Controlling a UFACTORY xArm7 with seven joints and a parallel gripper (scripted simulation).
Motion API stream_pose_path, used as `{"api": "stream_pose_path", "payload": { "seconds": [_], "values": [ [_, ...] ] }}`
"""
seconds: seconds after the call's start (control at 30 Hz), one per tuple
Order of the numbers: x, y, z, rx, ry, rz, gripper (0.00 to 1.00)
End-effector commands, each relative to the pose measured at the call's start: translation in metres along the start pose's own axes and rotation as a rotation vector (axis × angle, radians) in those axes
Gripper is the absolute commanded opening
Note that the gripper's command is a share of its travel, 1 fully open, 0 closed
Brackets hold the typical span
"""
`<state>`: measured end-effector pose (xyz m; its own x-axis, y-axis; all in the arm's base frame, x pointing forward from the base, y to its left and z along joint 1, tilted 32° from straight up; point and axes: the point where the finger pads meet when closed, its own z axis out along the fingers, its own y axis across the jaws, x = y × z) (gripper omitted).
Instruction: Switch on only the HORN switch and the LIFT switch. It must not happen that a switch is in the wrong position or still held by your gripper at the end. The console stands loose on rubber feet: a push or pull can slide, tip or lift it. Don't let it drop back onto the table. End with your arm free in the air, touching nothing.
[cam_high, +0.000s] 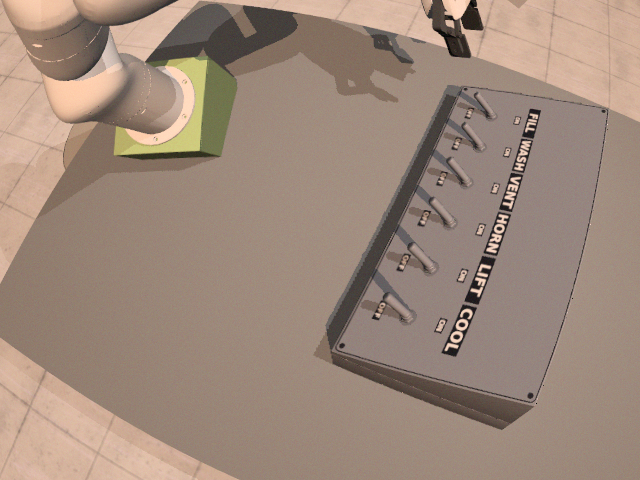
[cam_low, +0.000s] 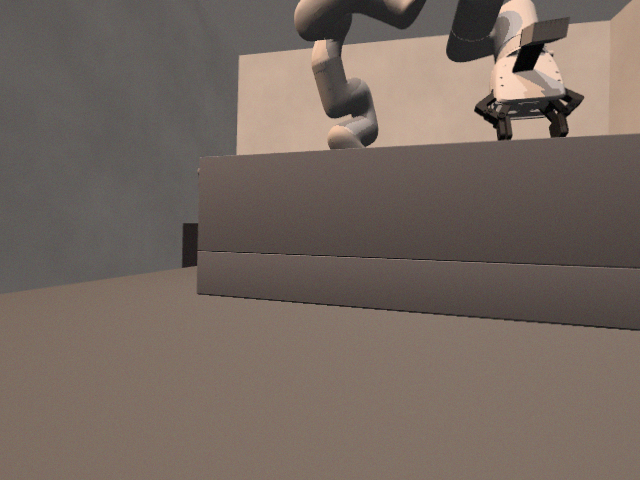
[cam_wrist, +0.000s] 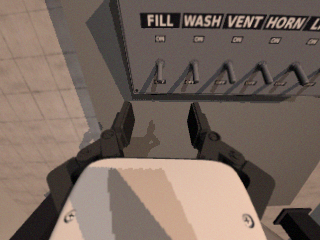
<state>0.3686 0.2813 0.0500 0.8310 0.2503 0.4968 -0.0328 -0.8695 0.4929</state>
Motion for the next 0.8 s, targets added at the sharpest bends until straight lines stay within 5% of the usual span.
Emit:
{"api": "stream_pose_path", "payload": {
  "seconds": [0.0,0.33,0.43,0.5,0.53,0.6,0.7,0.77],
  "values": [
    [0.001,-0.001,-0.002,0.004,0.003,0.001,0.76],
    [0.008,-0.003,-0.002,0.004,0.002,0.001,0.76],
    [0.064,-0.011,-0.002,0.003,0.001,0.002,0.76],
    [0.064,-0.011,-0.002,0.003,0.001,0.002,0.76],
    [0.092,-0.012,-0.002,0.003,0.000,0.002,0.76],
    [0.092,-0.012,-0.002,0.003,0.000,0.002,0.76],
    [0.143,-0.010,-0.001,0.002,-0.002,0.001,0.76],
    [0.143,-0.010,-0.001,0.002,-0.002,0.001,0.76]
  ]
}}
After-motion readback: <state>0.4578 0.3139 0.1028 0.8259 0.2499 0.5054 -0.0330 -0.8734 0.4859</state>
